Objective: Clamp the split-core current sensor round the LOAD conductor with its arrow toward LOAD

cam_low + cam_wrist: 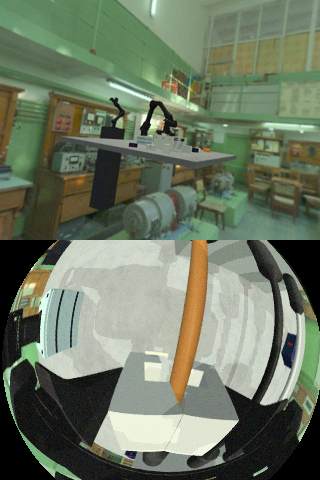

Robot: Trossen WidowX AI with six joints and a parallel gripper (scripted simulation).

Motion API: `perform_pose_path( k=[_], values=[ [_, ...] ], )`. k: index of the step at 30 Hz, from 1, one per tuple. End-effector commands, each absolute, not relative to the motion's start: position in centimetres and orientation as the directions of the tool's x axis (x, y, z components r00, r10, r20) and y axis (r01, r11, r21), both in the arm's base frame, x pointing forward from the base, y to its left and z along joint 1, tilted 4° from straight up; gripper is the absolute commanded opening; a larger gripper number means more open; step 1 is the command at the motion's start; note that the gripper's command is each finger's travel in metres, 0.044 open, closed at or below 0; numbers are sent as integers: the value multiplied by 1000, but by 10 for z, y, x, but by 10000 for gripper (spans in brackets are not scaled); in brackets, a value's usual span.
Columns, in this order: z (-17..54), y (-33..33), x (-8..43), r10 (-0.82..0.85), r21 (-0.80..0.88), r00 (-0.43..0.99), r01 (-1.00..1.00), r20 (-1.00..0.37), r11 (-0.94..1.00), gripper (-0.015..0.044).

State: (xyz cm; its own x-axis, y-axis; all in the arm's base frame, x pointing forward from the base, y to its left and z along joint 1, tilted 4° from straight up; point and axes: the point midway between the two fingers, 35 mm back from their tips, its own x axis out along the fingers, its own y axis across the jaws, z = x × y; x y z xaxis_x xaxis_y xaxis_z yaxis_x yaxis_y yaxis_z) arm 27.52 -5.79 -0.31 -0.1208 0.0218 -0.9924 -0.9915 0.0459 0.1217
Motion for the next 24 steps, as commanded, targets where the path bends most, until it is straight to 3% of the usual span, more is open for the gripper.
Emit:
perform_pose_path(
  k=[1,19,24],
  values=[
    [-3,-58,275,22,121,-121,-992,-992,46,406],
    [-3,-58,275,22,121,-121,-992,-992,46,286],
    [-3,-58,275,22,121,-121,-992,-992,46,155]
  ],
)
